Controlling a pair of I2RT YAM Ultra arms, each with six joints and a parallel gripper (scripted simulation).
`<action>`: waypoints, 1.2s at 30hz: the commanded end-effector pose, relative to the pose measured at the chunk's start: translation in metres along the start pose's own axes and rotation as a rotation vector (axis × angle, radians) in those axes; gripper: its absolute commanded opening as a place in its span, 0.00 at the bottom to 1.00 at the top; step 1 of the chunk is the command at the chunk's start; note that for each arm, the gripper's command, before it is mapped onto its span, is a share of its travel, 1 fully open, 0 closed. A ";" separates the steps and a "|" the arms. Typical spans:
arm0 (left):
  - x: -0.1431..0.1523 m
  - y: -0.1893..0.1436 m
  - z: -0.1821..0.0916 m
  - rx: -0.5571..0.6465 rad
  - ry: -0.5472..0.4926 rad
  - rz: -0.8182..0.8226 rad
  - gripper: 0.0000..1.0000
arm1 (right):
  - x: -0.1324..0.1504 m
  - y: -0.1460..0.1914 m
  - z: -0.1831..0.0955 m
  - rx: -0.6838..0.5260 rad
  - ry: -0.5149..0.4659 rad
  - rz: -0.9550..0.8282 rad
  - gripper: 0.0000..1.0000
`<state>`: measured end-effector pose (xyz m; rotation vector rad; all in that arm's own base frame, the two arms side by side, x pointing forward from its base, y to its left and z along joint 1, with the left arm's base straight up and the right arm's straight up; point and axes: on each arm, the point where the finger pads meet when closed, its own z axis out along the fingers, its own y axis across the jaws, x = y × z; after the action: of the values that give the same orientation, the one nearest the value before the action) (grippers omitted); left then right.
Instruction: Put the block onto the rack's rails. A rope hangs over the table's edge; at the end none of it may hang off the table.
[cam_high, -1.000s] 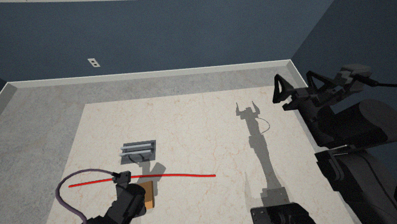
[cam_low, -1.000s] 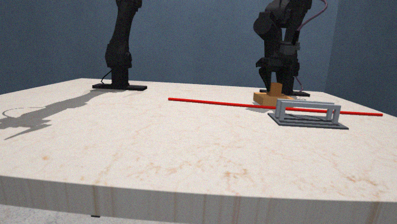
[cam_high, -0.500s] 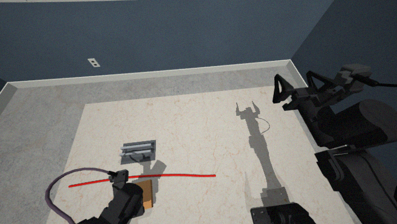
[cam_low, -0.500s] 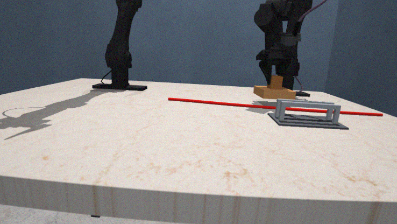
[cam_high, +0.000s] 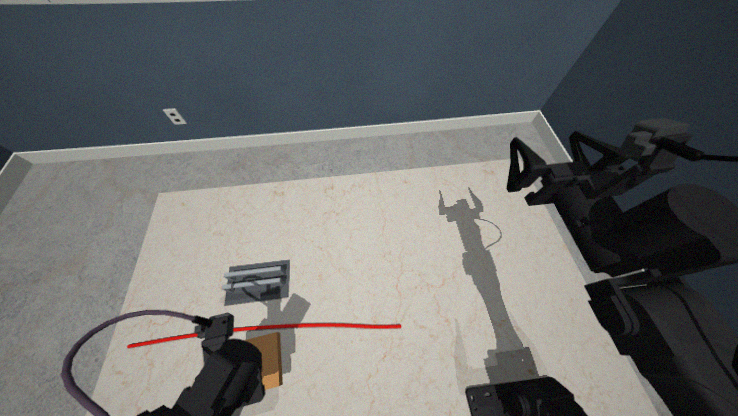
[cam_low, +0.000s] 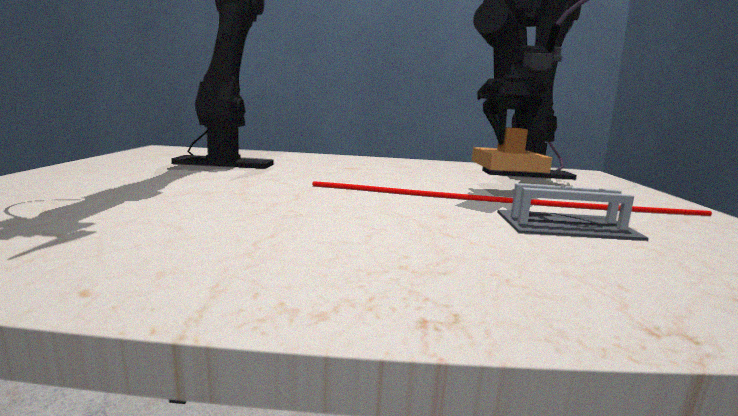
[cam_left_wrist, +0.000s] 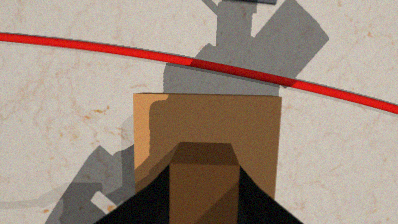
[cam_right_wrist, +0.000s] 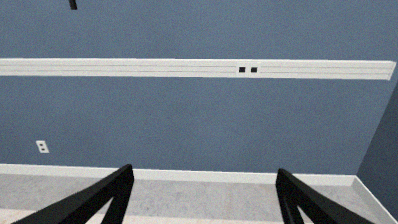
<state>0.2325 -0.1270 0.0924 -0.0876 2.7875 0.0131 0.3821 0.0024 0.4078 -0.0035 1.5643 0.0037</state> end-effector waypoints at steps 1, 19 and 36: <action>-0.020 -0.006 -0.026 0.037 -0.071 -0.029 0.00 | -0.039 -0.008 -0.011 0.026 -0.084 -0.009 1.00; -0.029 -0.006 -0.042 0.044 -0.071 -0.031 0.00 | -0.039 -0.008 -0.011 0.026 -0.084 -0.009 1.00; -0.131 -0.019 -0.017 0.068 -0.061 0.081 0.00 | -0.039 -0.008 -0.011 0.026 -0.084 -0.009 1.00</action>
<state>0.3138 -0.1321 0.1296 -0.0185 2.8065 0.0034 0.3821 0.0024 0.4078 -0.0035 1.5643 0.0037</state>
